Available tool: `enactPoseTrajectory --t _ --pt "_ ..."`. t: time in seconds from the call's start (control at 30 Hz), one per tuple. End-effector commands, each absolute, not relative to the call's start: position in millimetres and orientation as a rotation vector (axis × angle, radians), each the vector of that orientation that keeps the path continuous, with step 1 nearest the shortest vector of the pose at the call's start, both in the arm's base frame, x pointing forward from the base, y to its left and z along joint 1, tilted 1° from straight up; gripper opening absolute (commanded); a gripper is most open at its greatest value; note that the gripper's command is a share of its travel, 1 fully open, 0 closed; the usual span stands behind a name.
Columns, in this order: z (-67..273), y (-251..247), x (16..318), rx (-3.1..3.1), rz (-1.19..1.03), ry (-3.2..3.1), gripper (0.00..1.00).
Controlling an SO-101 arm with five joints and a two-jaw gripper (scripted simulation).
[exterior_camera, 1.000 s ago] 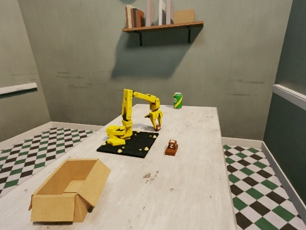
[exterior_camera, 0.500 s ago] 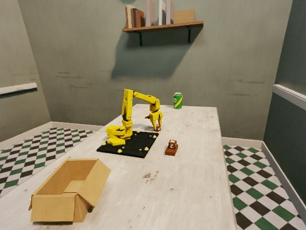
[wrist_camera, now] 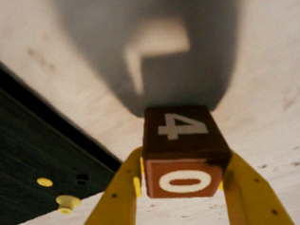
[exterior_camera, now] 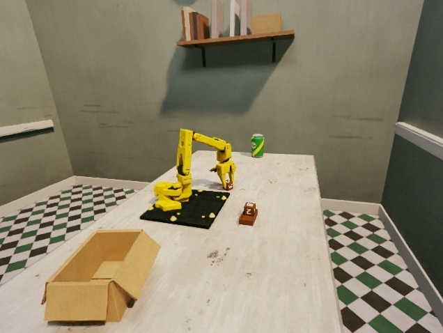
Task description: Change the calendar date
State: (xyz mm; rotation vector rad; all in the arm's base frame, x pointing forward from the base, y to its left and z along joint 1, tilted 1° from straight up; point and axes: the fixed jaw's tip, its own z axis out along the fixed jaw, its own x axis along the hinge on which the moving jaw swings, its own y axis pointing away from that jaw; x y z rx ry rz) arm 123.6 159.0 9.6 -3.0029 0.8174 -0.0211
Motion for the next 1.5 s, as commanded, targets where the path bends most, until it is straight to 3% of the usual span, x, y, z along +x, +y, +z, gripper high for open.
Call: enactPoseTrajectory --t 0.0,0.83,1.47 --pt "5 157 120 -3.023 -0.005 0.821 0.17" --pt "5 157 120 -3.023 -0.005 0.821 0.35" --pt "20 159 121 -3.023 -0.005 0.821 0.36"
